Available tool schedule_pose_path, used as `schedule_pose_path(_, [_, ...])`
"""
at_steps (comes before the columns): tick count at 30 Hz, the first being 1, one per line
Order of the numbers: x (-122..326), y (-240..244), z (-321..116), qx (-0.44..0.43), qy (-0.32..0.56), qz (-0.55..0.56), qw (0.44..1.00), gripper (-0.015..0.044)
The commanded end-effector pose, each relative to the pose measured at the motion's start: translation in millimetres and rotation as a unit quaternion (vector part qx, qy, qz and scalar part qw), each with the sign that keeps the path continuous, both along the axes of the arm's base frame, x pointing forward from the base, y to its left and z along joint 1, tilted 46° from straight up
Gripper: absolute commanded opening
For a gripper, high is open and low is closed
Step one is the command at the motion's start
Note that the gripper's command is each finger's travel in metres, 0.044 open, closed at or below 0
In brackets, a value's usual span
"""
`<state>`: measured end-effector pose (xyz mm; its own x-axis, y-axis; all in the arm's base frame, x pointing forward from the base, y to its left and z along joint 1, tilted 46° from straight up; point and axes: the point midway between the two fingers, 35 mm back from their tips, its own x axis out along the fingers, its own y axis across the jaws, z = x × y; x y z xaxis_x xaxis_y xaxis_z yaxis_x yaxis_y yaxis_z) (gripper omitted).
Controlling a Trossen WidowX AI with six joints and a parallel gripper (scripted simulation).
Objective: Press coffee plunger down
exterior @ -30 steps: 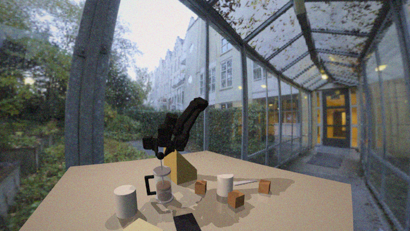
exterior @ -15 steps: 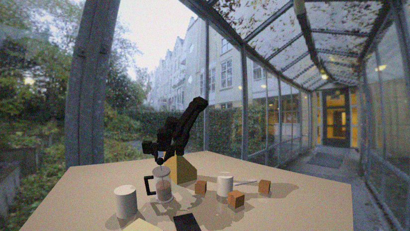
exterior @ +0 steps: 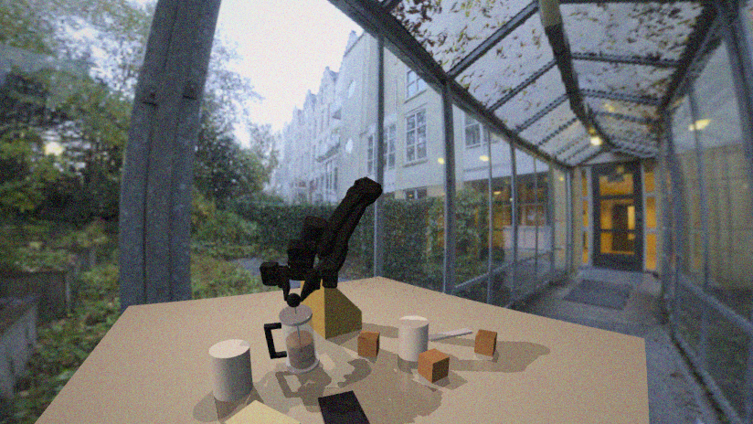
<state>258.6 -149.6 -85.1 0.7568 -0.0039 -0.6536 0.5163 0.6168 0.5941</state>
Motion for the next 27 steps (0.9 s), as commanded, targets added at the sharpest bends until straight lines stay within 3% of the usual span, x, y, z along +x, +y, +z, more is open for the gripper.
schedule_pose_path(1, [-0.6,6.3,-5.9,0.016,0.007,0.006,1.0,0.013])
schedule_pose_path(27, [2.2,-0.3,-3.3,0.006,0.003,0.002,1.0,0.013])
